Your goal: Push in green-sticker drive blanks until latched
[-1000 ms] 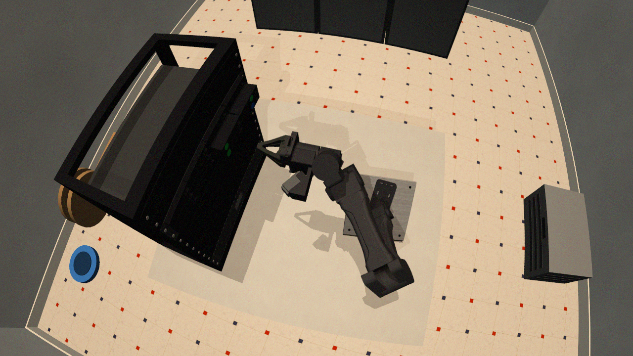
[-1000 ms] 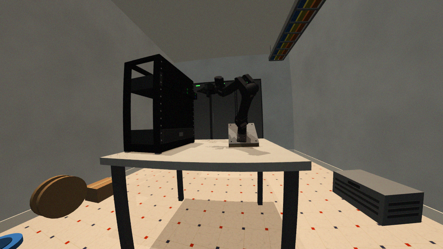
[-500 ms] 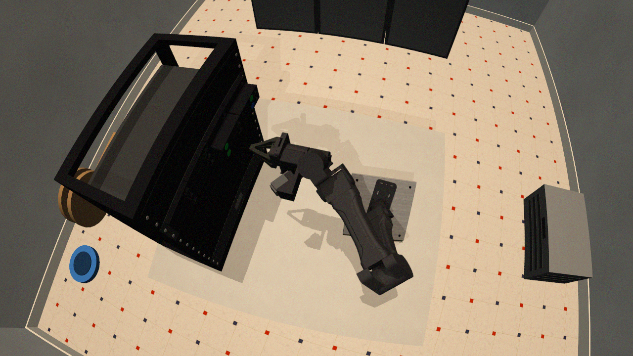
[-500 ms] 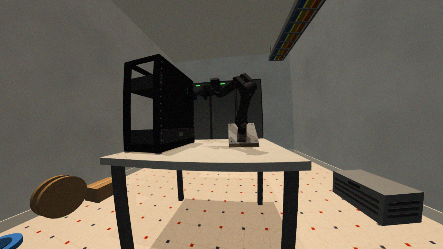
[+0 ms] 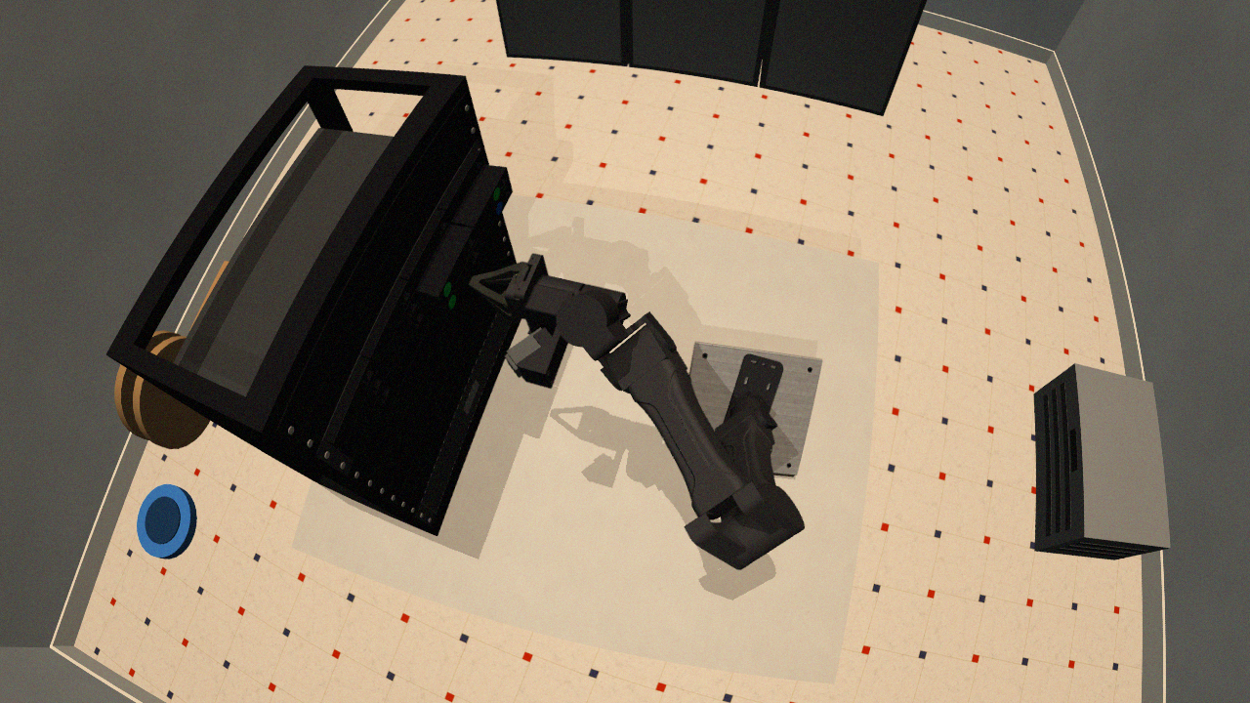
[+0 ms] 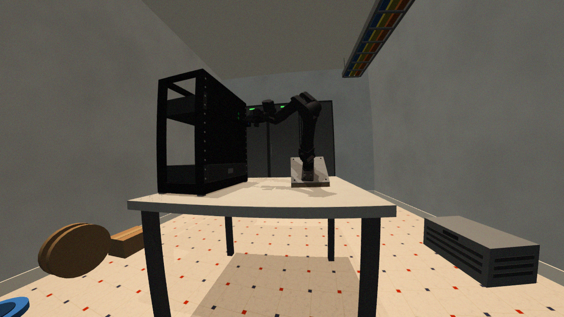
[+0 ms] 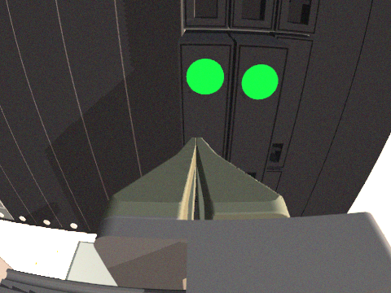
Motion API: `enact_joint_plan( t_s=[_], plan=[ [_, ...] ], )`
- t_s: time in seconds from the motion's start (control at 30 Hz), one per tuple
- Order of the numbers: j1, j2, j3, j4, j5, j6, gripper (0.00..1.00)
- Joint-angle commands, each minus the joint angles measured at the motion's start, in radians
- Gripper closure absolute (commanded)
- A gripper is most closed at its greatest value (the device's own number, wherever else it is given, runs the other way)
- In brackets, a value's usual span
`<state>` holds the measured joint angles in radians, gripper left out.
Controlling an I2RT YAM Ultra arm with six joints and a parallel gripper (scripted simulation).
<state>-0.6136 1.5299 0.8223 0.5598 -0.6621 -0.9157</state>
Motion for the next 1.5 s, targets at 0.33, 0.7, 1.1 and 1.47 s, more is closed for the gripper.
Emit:
enact_joint_plan(
  t_s=[0.33, 0.7, 1.1, 1.47],
  plan=[
    [-0.017, -0.010, 0.040, -0.004, 0.023, 0.015, 1.00],
    [-0.017, -0.010, 0.042, -0.011, 0.024, 0.015, 1.00],
    [-0.016, -0.007, 0.060, -0.027, 0.025, 0.015, 1.00],
    [-0.009, 0.013, 0.061, -0.026, 0.026, 0.015, 1.00]
  ],
)
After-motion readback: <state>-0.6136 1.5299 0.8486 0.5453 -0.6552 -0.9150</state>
